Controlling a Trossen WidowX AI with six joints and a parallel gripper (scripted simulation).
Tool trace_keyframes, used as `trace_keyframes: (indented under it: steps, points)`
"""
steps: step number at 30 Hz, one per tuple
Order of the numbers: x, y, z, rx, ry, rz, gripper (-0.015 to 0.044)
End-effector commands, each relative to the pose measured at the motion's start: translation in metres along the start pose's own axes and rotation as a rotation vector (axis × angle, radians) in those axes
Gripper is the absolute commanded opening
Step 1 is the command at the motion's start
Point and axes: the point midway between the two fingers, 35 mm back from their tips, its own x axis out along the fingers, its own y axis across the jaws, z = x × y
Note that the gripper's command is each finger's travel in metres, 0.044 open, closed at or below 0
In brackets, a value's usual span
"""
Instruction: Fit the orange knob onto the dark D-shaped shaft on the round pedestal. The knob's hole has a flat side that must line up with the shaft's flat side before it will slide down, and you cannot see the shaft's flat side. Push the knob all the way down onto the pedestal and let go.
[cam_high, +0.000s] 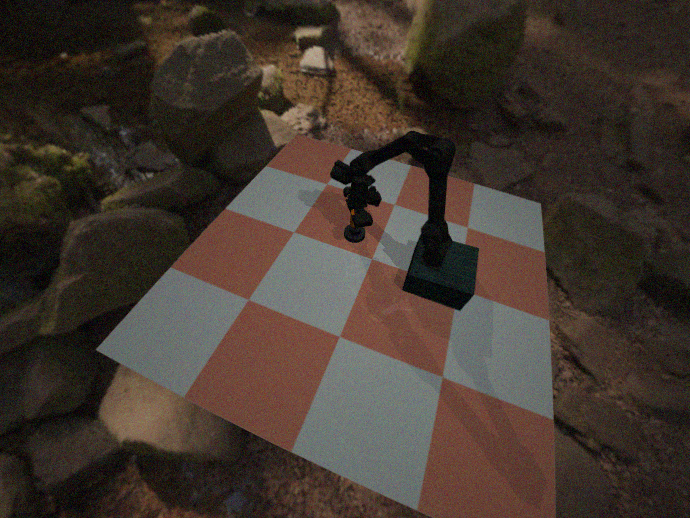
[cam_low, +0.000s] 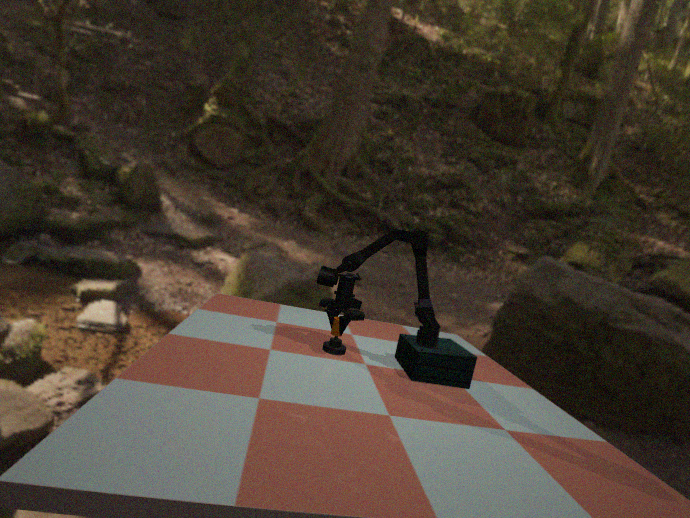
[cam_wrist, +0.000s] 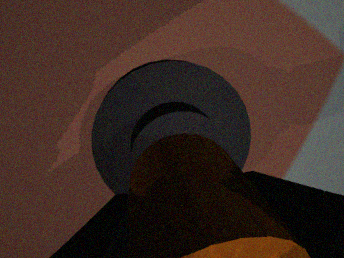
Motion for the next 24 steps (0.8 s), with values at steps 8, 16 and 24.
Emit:
trace_keyframes:
  steps: [8,16,24]
  points:
    - [-0.0061,-0.0010,0.0005,0.203,0.008,0.005,0.0000]
    - [-0.0040,-0.0036,0.0026,0.214,0.008,0.005,0.0000]
    - [0.0001,-0.0021,0.0013,0.214,0.008,0.005,0.0000]
